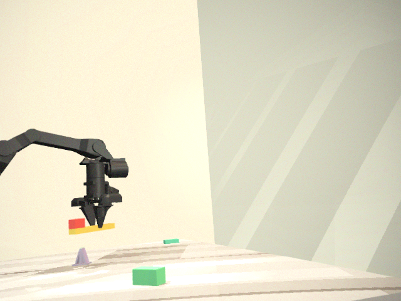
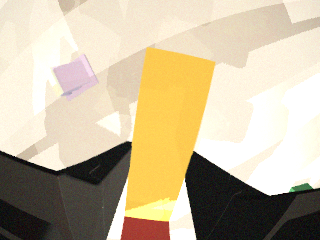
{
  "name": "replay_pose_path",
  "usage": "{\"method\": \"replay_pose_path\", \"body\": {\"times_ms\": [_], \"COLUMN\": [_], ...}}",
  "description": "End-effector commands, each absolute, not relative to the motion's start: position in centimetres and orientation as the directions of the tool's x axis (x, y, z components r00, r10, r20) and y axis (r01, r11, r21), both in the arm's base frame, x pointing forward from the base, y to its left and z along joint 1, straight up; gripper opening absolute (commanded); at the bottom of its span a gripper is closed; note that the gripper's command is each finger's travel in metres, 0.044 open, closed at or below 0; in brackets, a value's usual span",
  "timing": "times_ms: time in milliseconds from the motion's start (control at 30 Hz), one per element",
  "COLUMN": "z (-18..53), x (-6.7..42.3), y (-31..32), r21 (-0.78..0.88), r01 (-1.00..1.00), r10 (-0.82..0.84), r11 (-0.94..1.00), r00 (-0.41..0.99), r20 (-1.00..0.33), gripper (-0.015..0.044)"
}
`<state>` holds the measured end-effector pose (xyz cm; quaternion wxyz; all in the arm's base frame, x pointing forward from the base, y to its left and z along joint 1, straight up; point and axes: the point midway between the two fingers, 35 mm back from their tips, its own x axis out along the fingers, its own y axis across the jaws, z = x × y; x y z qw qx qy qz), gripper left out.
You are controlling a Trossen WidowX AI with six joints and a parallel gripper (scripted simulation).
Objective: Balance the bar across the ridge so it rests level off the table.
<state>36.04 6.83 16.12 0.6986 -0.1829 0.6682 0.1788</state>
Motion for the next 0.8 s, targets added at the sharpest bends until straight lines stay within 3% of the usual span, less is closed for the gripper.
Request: {"method": "replay_pose_path", "body": {"times_ms": [0, 400, 767], "z": [16.0, 16.1, 16.1], "x": [36.2, 36.2, 35.8], "y": [7.7, 10.4, 13.1], "r21": [-0.017, -0.030, -0.037], "r01": [-0.622, -0.912, -0.999], "r10": [0.008, 0.011, 0.013], "r11": [0.783, 0.410, -0.015], "r00": [0.038, 0.037, 0.037], "r20": [-0.999, -0.999, -0.999], "gripper": [0.0000, 0.0000, 0.0000]}}
